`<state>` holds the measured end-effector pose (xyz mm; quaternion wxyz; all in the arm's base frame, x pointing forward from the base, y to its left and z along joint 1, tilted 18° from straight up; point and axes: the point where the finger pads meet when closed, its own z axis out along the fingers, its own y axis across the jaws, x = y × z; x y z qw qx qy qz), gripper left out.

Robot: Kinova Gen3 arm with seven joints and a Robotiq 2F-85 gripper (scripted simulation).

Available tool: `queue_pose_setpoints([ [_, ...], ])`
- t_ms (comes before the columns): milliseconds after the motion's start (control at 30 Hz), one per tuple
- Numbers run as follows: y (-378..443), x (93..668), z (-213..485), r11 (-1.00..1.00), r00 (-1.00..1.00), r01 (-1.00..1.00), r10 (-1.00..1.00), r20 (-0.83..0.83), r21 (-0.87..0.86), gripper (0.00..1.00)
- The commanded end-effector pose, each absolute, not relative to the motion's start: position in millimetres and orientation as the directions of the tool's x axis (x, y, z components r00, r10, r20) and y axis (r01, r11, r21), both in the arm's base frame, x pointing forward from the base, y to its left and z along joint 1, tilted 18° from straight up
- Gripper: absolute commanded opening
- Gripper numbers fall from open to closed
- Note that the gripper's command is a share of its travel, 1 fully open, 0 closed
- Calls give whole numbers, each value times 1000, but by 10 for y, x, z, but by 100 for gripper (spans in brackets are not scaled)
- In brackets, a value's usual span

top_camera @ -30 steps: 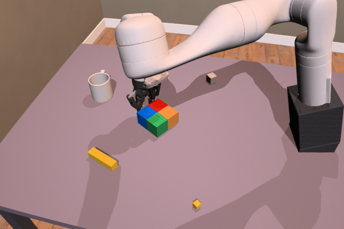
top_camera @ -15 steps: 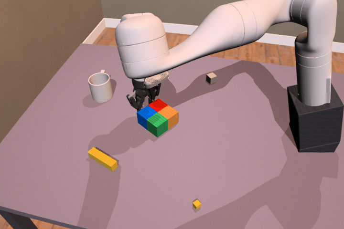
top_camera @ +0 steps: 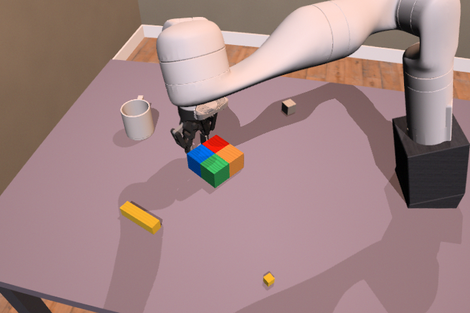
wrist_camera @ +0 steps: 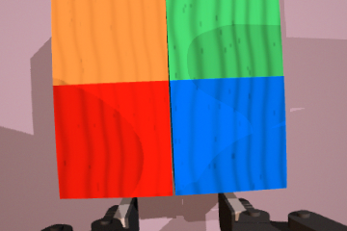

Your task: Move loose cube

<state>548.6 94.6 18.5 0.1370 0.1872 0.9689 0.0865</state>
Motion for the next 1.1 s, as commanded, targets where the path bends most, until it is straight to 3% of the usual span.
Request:
queue_pose_setpoints([
  [0,907,5507,193,916,-891,340,386,-237,213,53],
  [1067,850,5356,650,916,-891,341,387,-236,212,53],
])
